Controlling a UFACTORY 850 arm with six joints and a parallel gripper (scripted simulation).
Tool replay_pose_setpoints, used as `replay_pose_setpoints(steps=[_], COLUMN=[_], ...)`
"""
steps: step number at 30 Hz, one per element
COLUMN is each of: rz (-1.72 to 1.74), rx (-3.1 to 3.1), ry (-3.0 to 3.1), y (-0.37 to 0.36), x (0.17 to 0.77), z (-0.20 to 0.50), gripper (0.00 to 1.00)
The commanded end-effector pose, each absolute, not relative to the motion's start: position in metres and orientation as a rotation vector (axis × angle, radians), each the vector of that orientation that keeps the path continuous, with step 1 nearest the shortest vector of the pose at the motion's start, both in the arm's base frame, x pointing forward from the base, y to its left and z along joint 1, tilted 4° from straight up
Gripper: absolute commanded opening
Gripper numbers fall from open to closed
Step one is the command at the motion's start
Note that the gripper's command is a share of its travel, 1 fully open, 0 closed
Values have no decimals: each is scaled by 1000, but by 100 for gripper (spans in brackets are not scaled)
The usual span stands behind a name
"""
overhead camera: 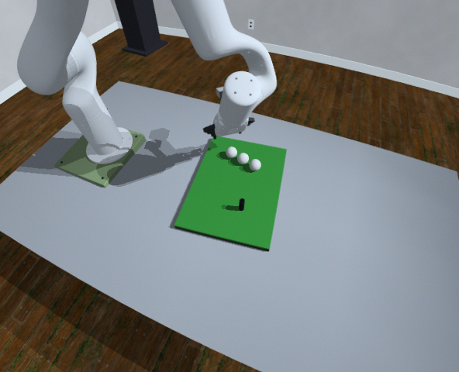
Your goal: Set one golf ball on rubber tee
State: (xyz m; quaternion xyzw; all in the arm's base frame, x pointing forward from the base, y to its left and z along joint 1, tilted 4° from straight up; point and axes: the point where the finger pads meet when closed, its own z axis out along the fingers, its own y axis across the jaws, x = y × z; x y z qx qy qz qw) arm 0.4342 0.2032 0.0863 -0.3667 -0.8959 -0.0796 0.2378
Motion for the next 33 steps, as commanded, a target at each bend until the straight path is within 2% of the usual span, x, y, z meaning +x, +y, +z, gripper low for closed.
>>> replay_pose_setpoints(steps=[1, 10, 22, 28, 33], rz=[-108, 97, 97, 100, 99], rx=[-763, -178, -177, -177, -177], ry=[-2702, -3126, -3127, -3124, -3124], y=[196, 194, 194, 187, 186], x=[476, 509, 509, 505, 504], z=[90, 98, 97, 6, -2], gripper=[100, 100, 100, 100, 100])
